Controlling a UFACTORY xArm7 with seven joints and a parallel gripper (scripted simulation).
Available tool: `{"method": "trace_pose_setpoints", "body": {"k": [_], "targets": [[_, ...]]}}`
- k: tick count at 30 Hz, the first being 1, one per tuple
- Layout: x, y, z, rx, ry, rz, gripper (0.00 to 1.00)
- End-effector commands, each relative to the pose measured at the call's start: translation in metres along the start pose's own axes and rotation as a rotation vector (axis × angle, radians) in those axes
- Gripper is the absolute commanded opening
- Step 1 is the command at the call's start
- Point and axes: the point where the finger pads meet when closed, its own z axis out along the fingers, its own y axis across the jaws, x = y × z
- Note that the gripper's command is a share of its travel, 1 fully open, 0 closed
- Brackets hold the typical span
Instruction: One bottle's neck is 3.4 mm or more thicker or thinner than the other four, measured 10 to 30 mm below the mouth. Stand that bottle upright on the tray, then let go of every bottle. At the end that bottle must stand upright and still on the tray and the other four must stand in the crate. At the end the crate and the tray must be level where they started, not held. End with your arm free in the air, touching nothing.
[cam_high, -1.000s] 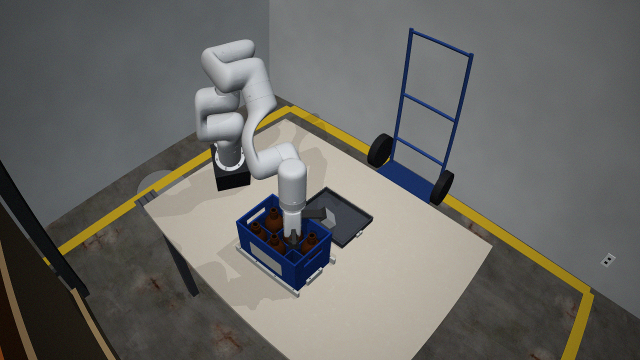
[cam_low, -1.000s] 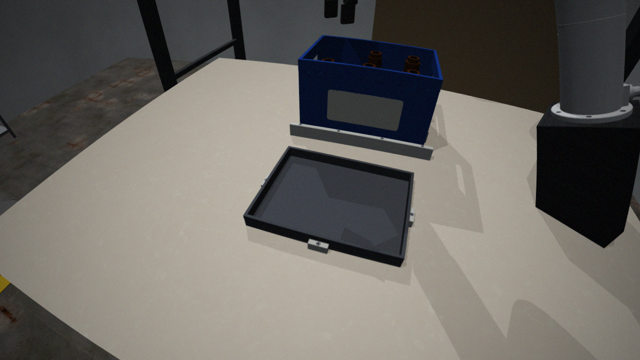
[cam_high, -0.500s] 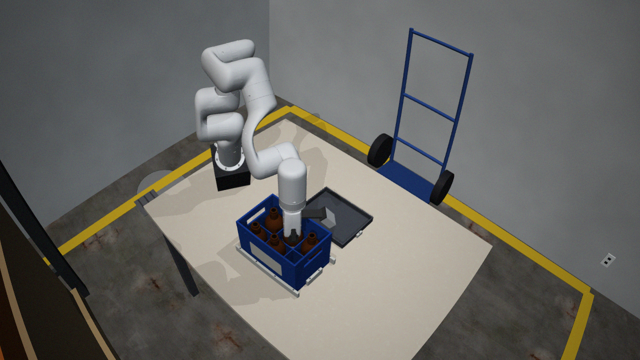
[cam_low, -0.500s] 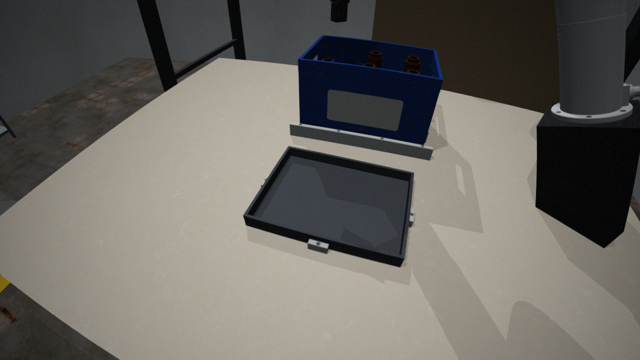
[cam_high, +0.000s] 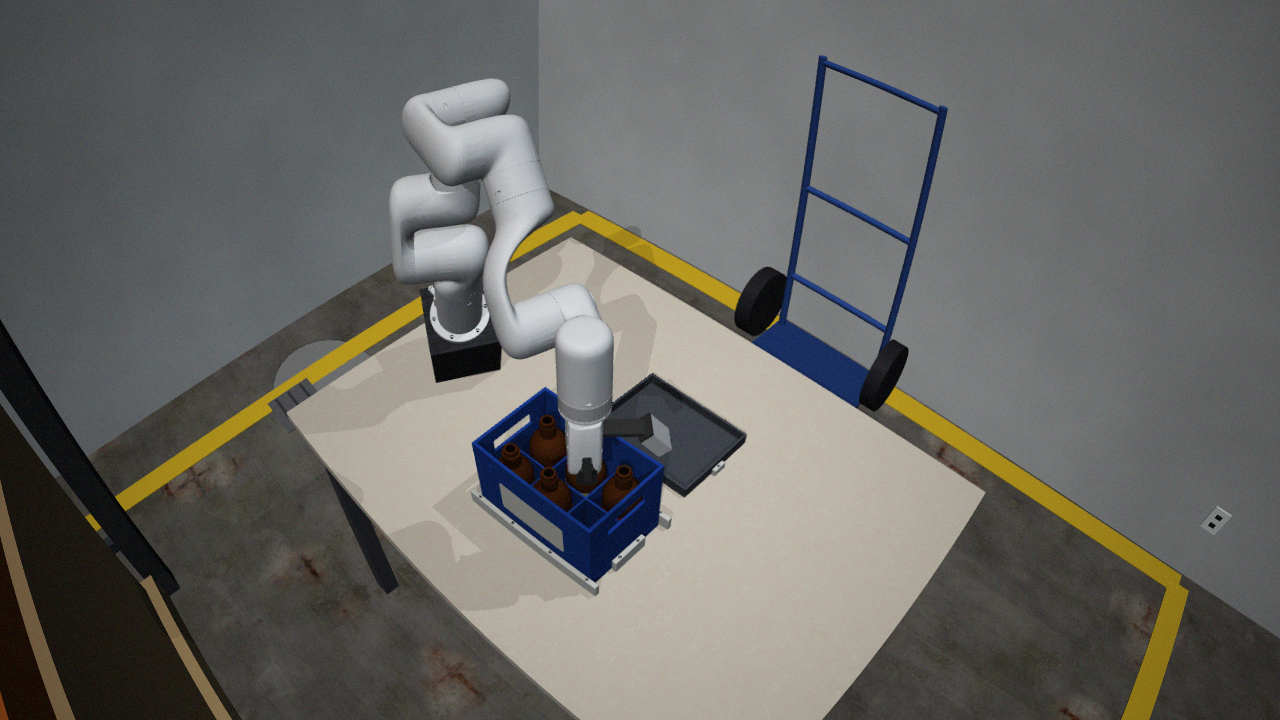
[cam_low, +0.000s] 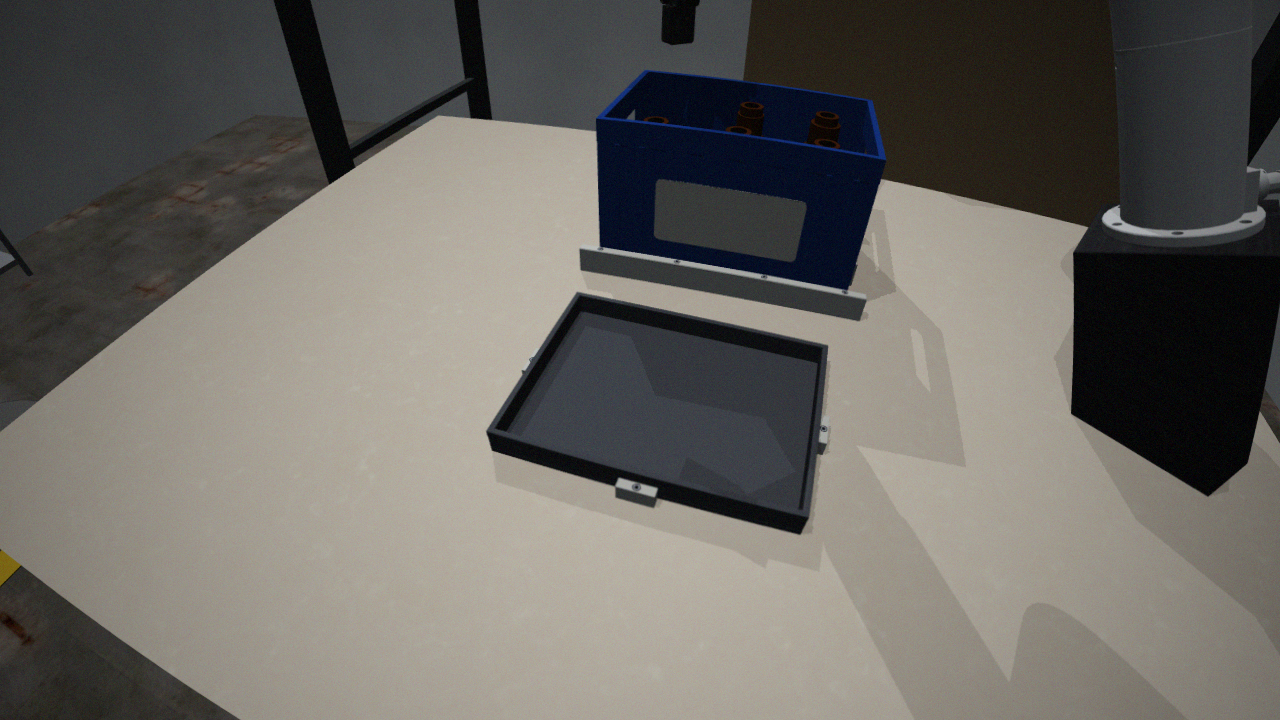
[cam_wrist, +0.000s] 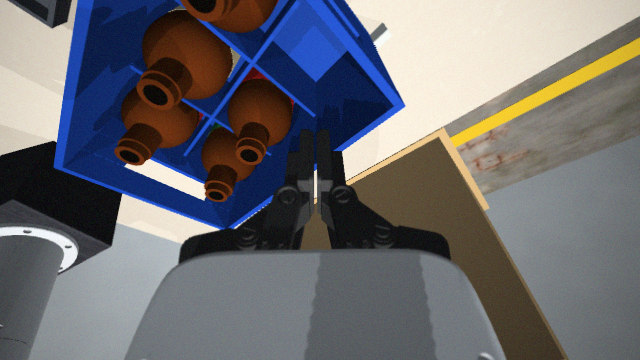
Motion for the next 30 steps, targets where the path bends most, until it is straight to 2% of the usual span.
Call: {"method": "trace_pose_setpoints", "body": {"k": [1, 8, 11, 17, 22, 23, 30], "targets": [[0.001, 0.001, -0.001, -0.004, 0.002, 0.0, 0.0], [0.002, 0.001, -0.001, -0.004, 0.002, 0.0, 0.0], [0.028, -0.024, -0.002, -0.002, 0.004, -0.001, 0.0], [0.062, -0.063, -0.001, -0.003, 0.003, 0.0, 0.0], [0.064, -0.066, -0.001, -0.003, 0.002, 0.0, 0.0], [0.064, -0.066, -0.001, -0.003, 0.002, 0.0, 0.65], [0.064, -0.066, -0.001, -0.003, 0.002, 0.0, 0.65]]}}
